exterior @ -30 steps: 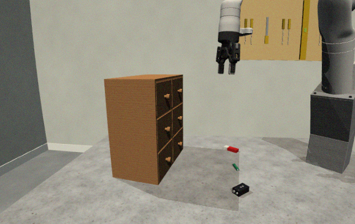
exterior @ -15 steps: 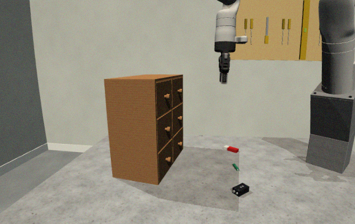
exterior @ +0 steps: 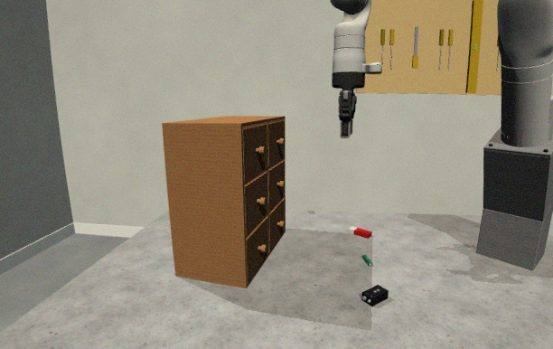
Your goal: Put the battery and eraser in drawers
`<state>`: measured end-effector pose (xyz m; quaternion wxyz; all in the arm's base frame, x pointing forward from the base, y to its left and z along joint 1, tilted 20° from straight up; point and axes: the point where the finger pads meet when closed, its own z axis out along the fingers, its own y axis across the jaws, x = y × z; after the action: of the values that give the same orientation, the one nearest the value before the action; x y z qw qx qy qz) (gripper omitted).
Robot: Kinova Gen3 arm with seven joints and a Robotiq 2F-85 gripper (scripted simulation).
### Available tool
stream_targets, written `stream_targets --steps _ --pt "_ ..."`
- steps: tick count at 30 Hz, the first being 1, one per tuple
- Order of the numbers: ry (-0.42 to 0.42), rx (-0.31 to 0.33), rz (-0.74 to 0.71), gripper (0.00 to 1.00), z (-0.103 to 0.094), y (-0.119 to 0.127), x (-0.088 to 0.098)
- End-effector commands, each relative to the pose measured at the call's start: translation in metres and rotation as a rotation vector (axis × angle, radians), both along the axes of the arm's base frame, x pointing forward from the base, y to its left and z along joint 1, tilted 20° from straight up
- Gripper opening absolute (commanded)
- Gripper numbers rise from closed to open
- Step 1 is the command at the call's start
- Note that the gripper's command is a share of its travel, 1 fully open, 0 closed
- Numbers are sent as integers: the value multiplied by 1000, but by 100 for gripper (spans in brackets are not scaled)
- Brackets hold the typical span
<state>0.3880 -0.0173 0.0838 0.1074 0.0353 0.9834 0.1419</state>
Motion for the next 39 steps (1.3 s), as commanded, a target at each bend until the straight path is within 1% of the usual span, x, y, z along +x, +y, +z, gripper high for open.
stream_targets --steps 1,21,39 --pt "2 1 0 100 -1 2 0" --pt "-1 1 -4 100 -2 2 1" --pt "-36 0 -14 100 -6 3 7"
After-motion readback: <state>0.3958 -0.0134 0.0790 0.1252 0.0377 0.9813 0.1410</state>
